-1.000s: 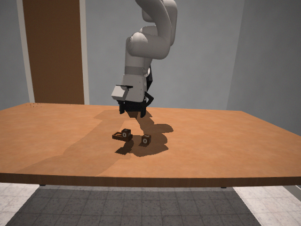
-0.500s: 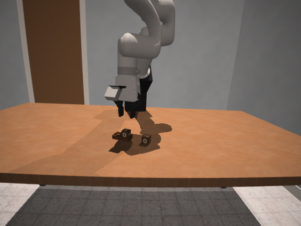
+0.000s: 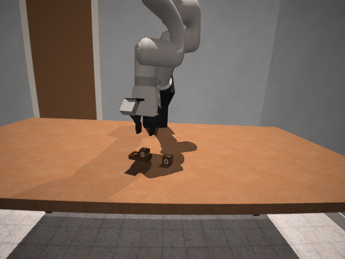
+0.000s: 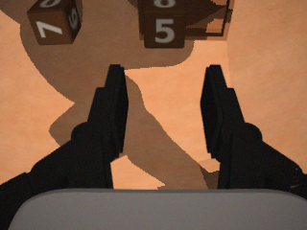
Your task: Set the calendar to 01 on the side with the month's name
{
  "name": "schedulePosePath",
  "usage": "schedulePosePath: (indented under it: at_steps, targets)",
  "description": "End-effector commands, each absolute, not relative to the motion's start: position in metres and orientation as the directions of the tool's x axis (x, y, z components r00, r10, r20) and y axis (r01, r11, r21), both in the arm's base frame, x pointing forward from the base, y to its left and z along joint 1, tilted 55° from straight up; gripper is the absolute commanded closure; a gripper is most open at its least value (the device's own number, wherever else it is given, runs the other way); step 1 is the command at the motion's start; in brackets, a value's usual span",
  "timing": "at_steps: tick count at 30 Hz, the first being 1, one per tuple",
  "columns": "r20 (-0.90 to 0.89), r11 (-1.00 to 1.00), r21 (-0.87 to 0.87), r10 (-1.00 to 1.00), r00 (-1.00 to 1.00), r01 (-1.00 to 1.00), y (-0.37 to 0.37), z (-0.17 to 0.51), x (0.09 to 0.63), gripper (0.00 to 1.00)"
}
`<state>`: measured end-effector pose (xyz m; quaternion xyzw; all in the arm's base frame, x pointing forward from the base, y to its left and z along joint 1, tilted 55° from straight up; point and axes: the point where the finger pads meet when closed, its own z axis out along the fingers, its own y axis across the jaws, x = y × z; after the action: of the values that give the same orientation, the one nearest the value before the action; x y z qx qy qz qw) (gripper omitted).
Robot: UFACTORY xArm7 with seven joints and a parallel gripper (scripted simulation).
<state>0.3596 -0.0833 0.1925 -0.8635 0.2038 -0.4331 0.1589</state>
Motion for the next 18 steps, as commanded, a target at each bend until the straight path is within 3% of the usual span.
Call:
schedulePosePath:
  at_steps: [1, 18]
  targets:
    - [0.684, -0.866, -0.451, -0.49, 0.541, -0.215, -0.0837, 0.193, 0.3598, 0.51]
    - [0.684, -0.866, -0.451, -0.49, 0.541, -0.214, -0.0835, 0.1913, 0.3623, 0.51]
